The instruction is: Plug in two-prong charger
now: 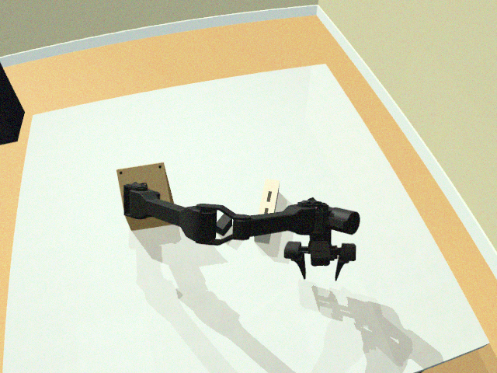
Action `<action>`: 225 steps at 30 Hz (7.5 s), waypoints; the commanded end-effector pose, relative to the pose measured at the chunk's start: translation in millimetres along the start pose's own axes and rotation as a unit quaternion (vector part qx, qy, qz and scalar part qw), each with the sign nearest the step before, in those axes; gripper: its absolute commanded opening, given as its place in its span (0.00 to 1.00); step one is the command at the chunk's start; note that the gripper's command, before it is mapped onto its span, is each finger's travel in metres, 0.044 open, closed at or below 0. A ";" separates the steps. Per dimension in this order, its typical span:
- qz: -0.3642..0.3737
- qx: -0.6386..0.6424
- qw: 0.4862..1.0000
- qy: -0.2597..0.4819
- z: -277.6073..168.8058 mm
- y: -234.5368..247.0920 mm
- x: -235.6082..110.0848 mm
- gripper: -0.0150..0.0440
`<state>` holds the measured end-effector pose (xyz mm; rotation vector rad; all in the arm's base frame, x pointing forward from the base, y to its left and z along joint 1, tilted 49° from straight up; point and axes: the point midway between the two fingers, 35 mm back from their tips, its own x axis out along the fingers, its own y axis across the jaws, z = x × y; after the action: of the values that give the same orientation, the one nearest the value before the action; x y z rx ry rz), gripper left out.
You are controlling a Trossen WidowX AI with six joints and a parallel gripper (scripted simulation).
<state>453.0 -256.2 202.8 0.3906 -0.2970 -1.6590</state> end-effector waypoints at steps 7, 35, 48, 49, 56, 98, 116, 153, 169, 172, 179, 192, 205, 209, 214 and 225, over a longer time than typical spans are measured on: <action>0.015 -0.072 0.997 0.022 -7.4 -5.8 -10.8 1.00; 0.141 -0.543 0.817 0.130 -53.7 -84.0 -92.5 1.00; 0.206 -0.691 0.676 0.151 -67.1 -125.7 -127.4 1.00; 0.207 -0.695 0.672 0.151 -67.4 -126.9 -128.0 1.00; 0.220 -0.773 0.575 0.154 -69.1 -158.0 -134.1 1.00; 0.246 -0.945 0.145 0.158 -60.5 -285.7 -132.8 1.00; 0.247 -0.945 0.145 0.158 -77.8 -290.9 -110.6 1.00; 0.247 -0.944 0.152 0.157 -87.4 -292.1 -95.3 0.44; 0.248 -0.945 0.146 0.158 -62.2 -286.2 -133.1 0.25; 0.246 -0.945 0.145 0.158 -55.2 -287.0 -140.8 0.25; 0.242 -0.940 0.172 0.166 -57.1 -287.7 -141.0 0.25; 0.227 -0.914 0.274 0.198 -68.5 -288.5 -138.2 0.25; 0.207 -0.876 0.371 0.227 -79.9 -289.5 -135.2 0.25; 0.200 -0.863 0.400 0.236 -83.3 -289.9 -134.3 0.25; 0.191 -0.844 0.436 0.246 -87.6 -290.3 -133.0 0.25; 0.170 -0.798 0.512 0.268 -97.0 -291.5 -130.3 0.25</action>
<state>245.4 -87.3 9.1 -0.6198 1.5216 -0.7128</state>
